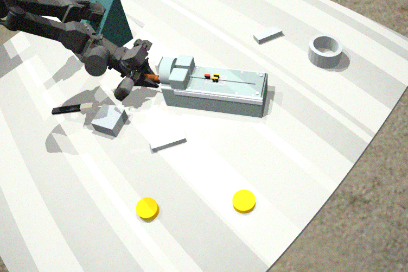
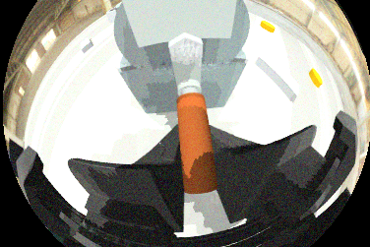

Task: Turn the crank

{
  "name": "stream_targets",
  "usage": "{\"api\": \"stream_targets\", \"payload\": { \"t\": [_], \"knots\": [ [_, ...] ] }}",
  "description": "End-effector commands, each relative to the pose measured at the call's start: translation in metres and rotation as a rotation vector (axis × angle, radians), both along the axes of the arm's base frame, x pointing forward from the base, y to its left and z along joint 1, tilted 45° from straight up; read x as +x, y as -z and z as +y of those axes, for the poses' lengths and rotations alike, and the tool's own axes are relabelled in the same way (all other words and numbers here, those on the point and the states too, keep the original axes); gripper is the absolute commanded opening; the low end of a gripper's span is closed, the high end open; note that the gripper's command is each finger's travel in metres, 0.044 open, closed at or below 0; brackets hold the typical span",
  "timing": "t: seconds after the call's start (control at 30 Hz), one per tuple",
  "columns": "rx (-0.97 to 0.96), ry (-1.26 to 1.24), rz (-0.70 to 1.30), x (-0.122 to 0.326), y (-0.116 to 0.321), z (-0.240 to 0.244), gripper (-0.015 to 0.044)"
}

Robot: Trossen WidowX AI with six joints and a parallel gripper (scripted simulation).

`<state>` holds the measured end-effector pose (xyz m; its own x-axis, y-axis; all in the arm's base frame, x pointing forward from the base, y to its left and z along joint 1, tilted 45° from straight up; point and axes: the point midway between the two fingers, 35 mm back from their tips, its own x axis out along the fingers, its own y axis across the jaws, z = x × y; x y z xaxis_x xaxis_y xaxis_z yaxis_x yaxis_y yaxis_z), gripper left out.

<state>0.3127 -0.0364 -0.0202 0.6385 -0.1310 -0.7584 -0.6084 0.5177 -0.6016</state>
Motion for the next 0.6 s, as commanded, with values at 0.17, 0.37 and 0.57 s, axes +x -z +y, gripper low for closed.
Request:
{"api": "stream_targets", "payload": {
  "t": [0.17,0.37,0.57],
  "knots": [
    [-0.011,0.011,-0.022,0.0056,-0.0066,-0.0044,0.0000],
    [-0.011,0.011,-0.022,0.0058,-0.0071,-0.0046,0.0000],
    [-0.011,0.011,-0.022,0.0061,-0.0076,-0.0047,0.0000]
  ]
}}
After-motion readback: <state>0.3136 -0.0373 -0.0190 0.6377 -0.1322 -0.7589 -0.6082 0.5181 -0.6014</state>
